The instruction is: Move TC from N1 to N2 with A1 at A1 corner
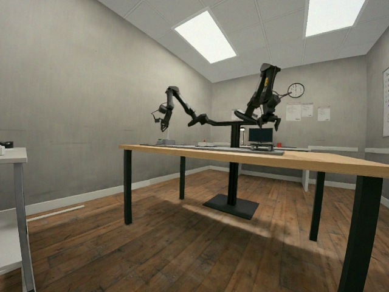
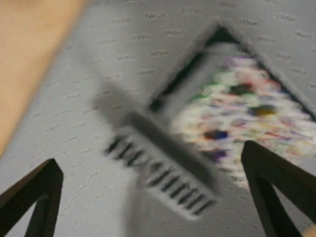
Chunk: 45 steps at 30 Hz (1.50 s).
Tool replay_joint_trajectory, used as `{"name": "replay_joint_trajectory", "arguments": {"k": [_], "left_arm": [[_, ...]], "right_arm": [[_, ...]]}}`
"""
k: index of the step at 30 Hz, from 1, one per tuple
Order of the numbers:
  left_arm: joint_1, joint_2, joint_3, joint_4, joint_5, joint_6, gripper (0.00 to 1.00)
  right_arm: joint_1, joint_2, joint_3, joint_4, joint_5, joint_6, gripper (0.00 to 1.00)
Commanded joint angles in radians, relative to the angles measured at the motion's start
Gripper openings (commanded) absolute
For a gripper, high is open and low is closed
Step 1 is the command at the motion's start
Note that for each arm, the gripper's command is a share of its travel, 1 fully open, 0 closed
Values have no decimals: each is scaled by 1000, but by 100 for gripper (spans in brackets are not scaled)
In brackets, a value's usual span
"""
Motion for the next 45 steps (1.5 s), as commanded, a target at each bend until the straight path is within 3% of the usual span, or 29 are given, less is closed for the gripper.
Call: {"name": "replay_joint_trajectory", "arguments": {"k": [1, 6, 20, 22, 29, 37, 45], "left_arm": [[16, 41, -52, 227, -57, -112, 100], [23, 106, -94, 385, -104, -174, 100], [54, 384, -177, 756, -221, -313, 100], [54, 384, -177, 756, -221, -313, 100], [59, 496, -187, 877, -253, -343, 100], [59, 540, -190, 902, -249, -338, 100], [59, 542, -190, 905, -249, -338, 100]], "right_arm": [[107, 16, 34, 117, -48, -122, 100], [211, 69, 31, 197, -76, -190, 100], [768, 296, -67, 470, -170, -430, 100], [768, 296, -67, 470, -170, -430, 100], [1035, 417, -109, 603, -216, -547, 100], [1325, 512, -107, 735, -263, -680, 100], [1477, 563, -113, 800, -293, -749, 100]]}}
